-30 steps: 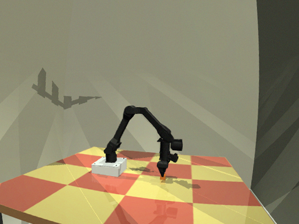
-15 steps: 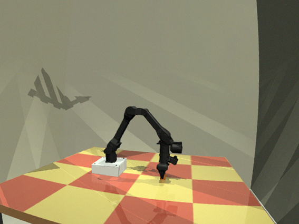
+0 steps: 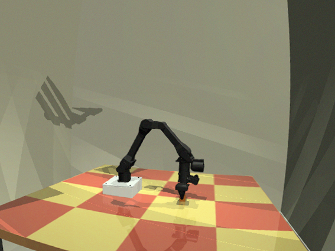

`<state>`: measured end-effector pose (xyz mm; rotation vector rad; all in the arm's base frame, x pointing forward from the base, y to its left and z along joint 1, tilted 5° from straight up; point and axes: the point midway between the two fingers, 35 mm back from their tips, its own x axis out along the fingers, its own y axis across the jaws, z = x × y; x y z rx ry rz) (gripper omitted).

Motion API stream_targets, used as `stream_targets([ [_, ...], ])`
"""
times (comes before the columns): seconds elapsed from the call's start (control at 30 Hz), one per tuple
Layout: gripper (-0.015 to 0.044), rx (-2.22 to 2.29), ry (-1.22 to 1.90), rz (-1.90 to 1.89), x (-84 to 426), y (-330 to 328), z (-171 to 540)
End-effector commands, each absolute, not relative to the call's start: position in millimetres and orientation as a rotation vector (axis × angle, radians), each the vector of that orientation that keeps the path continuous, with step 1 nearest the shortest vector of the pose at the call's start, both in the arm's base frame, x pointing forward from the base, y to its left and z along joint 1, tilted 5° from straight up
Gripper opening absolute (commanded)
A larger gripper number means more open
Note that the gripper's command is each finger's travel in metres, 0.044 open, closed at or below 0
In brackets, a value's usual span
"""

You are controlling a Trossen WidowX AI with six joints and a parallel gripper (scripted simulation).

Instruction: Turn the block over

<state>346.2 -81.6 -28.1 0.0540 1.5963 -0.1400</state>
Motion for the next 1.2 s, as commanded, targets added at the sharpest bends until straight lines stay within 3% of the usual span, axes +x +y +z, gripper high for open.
stream_targets([
  [0.0, 0.0052, 0.048, 1.597, -0.14, 345.8, -82.2, -28.6],
  [0.17, 0.0, 0.048, 1.597, -0.14, 345.9, -82.1, -27.3],
  [0.37, 0.0, 0.048, 1.597, -0.14, 347.0, -80.5, 1.5],
  [1.17, 0.0, 0.031, 1.291, -0.139, 348.3, -81.6, -10.4],
])
